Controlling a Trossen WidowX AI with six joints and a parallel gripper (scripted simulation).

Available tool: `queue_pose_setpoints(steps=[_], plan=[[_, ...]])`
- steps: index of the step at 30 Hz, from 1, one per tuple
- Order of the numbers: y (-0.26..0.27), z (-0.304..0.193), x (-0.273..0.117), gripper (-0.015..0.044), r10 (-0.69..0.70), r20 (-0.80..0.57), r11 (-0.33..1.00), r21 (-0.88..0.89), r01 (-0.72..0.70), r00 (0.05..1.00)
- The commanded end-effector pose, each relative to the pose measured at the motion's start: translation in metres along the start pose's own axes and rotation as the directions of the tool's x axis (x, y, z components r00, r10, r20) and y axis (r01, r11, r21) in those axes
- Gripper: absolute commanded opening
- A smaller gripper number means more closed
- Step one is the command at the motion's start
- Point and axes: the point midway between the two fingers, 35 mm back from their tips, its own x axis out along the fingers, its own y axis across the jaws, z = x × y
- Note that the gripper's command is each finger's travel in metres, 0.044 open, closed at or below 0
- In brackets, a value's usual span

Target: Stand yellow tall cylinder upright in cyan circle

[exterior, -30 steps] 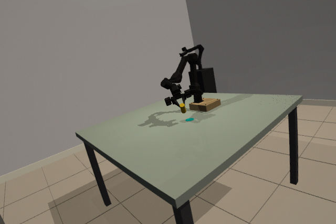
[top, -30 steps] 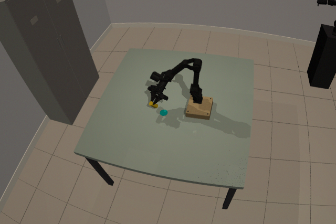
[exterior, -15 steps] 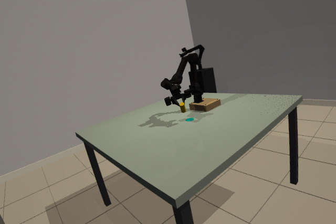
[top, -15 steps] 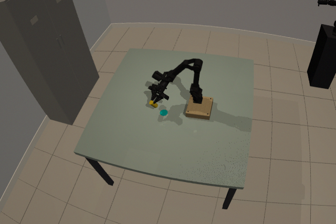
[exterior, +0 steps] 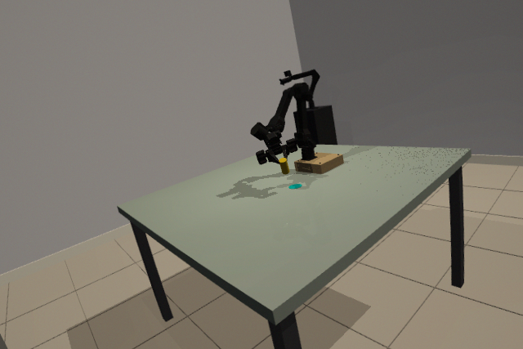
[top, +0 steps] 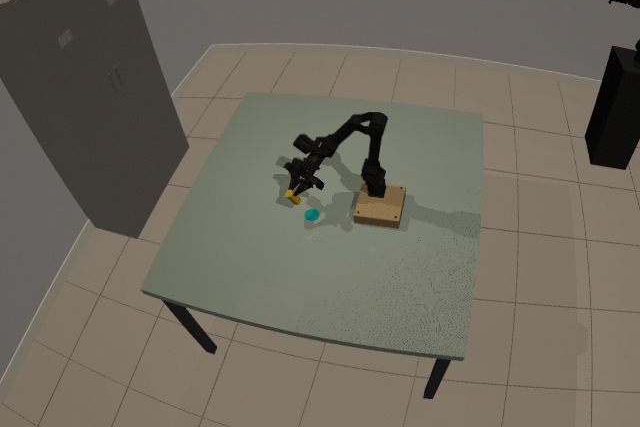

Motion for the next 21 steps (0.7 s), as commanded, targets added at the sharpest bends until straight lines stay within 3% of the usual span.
queue_pose_setpoints(steps=[1,21], plan=[[0.002,-0.001,-0.002,0.0105,0.006,0.021,1.0,-0.001,-0.006,1.0],[0.009,-0.002,-0.015,0.0105,0.031,0.125,0.999,-0.041,-0.026,0.992]])
